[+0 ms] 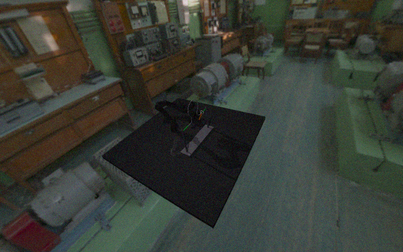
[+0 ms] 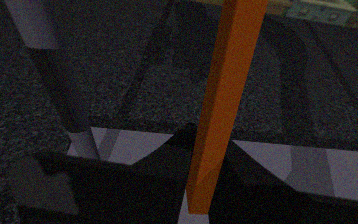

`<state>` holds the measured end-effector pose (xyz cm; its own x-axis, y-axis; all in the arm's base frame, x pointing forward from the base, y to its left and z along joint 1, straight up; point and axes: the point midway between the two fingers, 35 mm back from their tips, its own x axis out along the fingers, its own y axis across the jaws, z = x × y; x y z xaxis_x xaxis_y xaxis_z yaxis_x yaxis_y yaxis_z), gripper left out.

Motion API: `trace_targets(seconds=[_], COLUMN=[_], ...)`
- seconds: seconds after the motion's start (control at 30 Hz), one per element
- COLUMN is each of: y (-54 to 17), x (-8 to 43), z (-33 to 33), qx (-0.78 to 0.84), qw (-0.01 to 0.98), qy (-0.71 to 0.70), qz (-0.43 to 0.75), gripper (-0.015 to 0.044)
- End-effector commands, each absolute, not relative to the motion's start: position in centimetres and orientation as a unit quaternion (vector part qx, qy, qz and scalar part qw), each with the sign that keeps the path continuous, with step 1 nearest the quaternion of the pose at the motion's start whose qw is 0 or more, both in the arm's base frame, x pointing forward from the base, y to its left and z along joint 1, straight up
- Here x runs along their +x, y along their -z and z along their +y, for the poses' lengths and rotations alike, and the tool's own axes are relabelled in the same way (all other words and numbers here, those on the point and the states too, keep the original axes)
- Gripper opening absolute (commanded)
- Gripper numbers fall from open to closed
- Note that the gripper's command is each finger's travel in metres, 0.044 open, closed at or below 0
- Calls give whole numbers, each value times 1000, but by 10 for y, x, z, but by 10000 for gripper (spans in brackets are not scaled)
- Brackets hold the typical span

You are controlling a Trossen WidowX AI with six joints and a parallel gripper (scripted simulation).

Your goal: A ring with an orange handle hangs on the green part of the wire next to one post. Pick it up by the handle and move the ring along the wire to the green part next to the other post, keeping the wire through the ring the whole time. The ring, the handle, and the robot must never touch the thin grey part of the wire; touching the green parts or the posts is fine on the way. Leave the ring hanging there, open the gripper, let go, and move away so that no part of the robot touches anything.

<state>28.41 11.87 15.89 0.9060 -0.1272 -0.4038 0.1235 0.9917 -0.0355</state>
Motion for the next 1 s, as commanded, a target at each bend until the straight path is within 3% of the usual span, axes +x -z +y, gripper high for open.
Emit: trace_targets(seconds=[0.0,0.97], y=[-160,-151], x=[285,285], z=[124,132], qx=[-4,-3], qw=[976,976], qy=[66,66], qz=[207,206], gripper=[-150,-150])
